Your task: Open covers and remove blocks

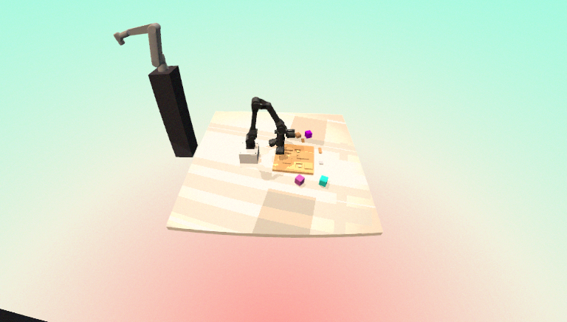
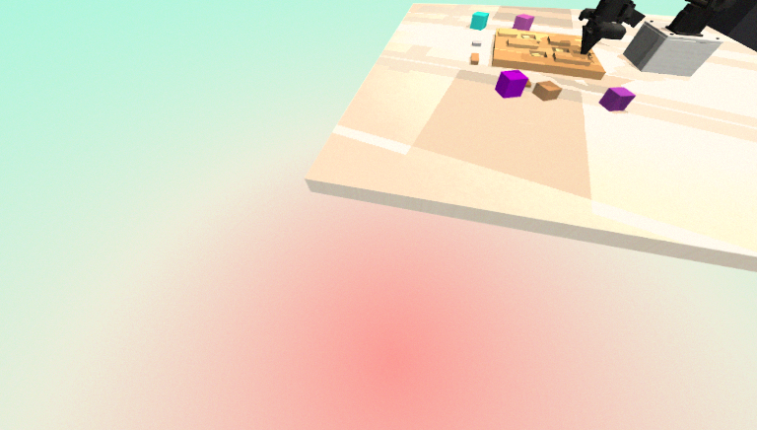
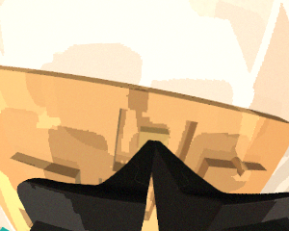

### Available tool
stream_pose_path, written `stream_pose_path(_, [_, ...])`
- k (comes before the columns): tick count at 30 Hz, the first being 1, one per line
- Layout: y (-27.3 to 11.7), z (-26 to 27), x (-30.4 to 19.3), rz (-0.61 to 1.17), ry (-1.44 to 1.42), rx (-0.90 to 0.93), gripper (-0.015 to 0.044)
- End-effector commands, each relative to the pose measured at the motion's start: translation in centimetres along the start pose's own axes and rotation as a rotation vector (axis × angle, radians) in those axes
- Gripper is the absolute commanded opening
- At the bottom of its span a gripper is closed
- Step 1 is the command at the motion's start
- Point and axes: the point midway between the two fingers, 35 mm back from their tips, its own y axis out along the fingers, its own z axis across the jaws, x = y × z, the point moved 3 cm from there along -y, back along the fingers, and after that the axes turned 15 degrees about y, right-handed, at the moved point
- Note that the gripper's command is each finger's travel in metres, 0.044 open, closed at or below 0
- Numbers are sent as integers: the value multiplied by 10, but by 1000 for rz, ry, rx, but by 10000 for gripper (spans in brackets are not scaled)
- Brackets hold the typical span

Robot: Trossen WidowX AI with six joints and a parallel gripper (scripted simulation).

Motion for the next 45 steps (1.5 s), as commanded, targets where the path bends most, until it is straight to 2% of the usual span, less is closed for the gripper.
stream_pose_path(1, [1,0,-1,4,-2,1,0])
stream_pose_path(31, [1,0,-1,4,-2,1,0])
stream_pose_path(42, [-11,0,0,3,-2,1,0])
stream_pose_path(45, [-13,0,0,-1,-1,1,79])
